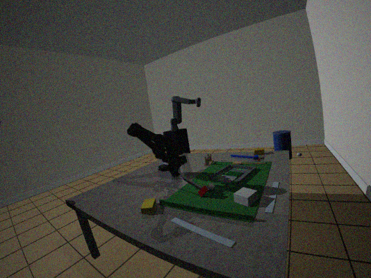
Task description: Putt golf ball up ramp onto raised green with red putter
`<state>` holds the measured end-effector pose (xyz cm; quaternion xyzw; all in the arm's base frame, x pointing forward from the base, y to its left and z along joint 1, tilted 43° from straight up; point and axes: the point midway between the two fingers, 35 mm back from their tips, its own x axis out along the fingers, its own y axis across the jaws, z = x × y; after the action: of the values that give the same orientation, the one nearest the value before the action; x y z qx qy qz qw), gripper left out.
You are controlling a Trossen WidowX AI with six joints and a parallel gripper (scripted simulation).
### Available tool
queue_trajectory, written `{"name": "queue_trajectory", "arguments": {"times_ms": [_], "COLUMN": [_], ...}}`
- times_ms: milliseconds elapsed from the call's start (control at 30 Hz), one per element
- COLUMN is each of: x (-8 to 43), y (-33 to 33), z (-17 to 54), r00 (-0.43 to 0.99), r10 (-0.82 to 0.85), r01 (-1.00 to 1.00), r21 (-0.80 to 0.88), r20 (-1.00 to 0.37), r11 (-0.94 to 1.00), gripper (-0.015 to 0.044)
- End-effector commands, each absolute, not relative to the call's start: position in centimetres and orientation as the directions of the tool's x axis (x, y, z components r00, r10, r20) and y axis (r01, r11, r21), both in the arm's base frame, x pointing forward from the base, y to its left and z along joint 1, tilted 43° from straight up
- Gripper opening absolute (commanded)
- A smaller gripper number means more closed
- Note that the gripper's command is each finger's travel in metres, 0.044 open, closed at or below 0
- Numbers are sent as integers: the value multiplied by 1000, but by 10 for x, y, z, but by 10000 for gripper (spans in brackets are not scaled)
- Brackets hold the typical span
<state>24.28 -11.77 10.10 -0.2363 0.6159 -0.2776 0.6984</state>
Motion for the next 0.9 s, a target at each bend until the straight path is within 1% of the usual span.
{"name": "queue_trajectory", "arguments": {"times_ms": [0,167,533,700,867], "x": [244,242,242,256,254], "y": [-125,-137,-134,-89,-40], "z": [109,118,113,72,30], "r00": [97,98,92,91,95], "r10": [-677,-677,-672,-658,-669], "r01": [99,94,85,88,92], "r21": [-670,-670,-667,-653,-663], "r20": [-730,-729,-735,-747,-737], "r11": [736,736,740,753,743], "gripper": [0,0,0,0,0]}}
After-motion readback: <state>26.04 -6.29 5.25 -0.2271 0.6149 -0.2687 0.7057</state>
